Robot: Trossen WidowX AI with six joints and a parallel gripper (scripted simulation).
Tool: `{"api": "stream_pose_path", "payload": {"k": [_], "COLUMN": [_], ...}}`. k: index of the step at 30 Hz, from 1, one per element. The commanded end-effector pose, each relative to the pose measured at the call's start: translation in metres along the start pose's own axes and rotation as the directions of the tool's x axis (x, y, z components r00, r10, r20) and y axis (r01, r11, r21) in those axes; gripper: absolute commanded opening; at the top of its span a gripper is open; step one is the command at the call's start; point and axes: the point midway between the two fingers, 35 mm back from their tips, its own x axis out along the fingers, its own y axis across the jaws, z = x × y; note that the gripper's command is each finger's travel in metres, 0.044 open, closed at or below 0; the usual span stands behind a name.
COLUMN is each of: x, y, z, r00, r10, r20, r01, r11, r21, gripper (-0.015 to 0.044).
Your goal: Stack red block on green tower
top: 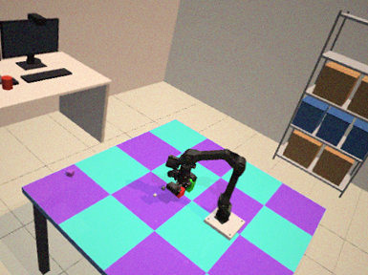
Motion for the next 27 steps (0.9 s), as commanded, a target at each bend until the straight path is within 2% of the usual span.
{"api": "stream_pose_path", "payload": {"k": [1,6,15,27], "x": [-0.023,-0.040,-0.041,-0.041], "y": [0.001,0.000,-0.001,-0.048], "z": [0.000,0.000,0.001,0.023], "r00": [1.000,1.000,1.000,1.000], "r10": [0.010,0.010,0.010,0.007], "r20": [0.008,0.008,0.008,0.010], "r01": [-0.010,-0.010,-0.010,-0.007], "r11": [1.000,1.000,1.000,1.000], "r21": [0.001,0.001,0.001,0.001], "gripper": [0.0000,0.0000,0.0000,0.0000]}}
